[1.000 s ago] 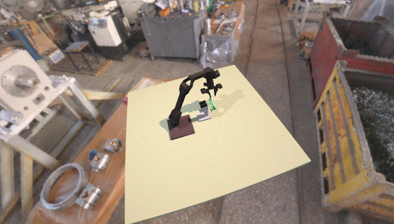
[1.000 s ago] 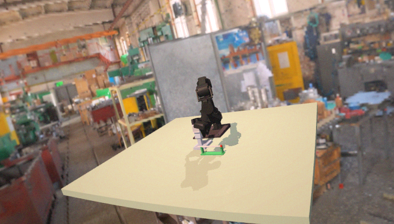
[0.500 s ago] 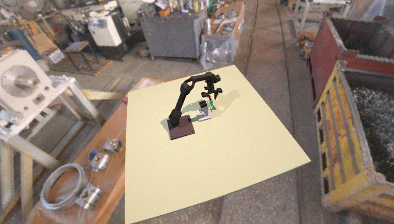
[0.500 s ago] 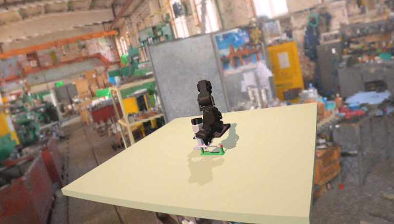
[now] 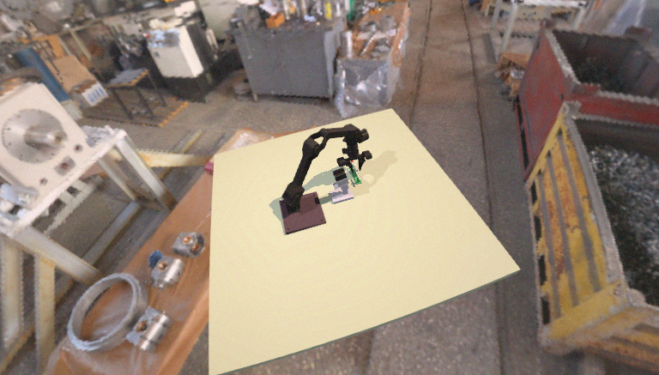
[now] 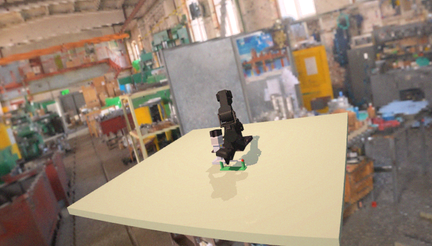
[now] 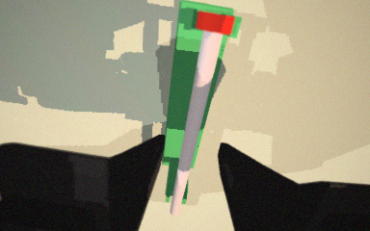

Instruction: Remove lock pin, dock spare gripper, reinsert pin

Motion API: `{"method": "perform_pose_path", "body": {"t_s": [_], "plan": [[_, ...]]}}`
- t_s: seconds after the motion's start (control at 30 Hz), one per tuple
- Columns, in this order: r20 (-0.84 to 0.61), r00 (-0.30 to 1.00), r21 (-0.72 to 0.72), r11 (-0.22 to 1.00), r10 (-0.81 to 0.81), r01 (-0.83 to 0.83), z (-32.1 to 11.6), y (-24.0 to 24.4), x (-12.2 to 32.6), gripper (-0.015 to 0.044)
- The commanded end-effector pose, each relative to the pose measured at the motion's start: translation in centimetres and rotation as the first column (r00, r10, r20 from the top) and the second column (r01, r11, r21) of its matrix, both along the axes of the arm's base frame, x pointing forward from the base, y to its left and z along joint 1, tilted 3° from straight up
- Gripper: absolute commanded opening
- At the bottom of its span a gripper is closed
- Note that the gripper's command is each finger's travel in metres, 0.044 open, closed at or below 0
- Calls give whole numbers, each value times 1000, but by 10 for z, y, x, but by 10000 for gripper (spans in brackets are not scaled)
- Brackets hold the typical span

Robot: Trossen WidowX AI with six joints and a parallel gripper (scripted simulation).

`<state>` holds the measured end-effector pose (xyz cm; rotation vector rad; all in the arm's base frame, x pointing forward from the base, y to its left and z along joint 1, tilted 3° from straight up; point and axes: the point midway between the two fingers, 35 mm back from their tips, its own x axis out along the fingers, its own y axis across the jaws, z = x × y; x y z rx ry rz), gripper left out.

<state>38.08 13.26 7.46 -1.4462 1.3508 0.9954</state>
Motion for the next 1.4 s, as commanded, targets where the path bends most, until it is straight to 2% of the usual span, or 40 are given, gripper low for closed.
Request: {"method": "perform_pose_path", "body": {"t_s": [0.0,0.53,0.77,1.37], "plan": [[-6,1000,2,1000,-4,4,-8,0,-1,180],[-6,1000,3,1000,-4,4,-24,0,-1,180],[-6,1000,3,1000,-4,4,-24,0,-1,0],[-6,1000,3,1000,-4,4,-8,0,-1,0]]}}
